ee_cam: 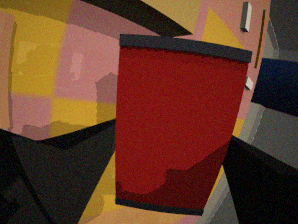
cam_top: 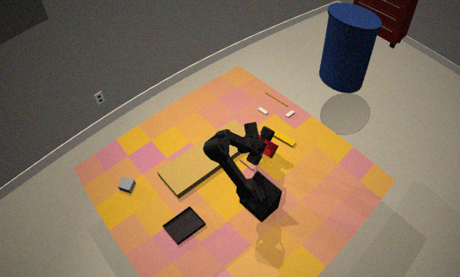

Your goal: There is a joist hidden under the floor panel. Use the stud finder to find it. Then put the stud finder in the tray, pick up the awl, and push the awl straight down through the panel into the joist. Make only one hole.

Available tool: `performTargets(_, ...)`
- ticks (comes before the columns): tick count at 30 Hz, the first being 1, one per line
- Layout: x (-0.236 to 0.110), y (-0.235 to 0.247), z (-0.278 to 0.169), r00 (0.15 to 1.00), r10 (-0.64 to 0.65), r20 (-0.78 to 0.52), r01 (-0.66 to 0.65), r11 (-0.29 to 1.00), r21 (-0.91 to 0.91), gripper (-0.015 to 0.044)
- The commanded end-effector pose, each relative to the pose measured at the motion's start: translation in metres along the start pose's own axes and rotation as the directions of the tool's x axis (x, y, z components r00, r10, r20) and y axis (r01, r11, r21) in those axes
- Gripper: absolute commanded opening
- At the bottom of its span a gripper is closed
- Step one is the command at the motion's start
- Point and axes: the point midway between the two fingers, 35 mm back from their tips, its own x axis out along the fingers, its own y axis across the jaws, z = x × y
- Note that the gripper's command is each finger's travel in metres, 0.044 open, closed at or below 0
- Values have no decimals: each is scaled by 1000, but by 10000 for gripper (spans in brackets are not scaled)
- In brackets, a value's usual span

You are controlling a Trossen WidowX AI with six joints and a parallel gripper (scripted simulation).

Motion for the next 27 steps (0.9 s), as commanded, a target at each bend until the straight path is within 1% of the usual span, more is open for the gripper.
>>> performTargets(1, 0, 0, -1, 999, -34, -3, 34, 999, 0, 0)
performTargets(19, -4, 3, 0, 989, -145, 9, 145, 989, -3, 0)
performTargets(27, 1, 7, 0, 990, -142, 10, 142, 990, -4, 0)
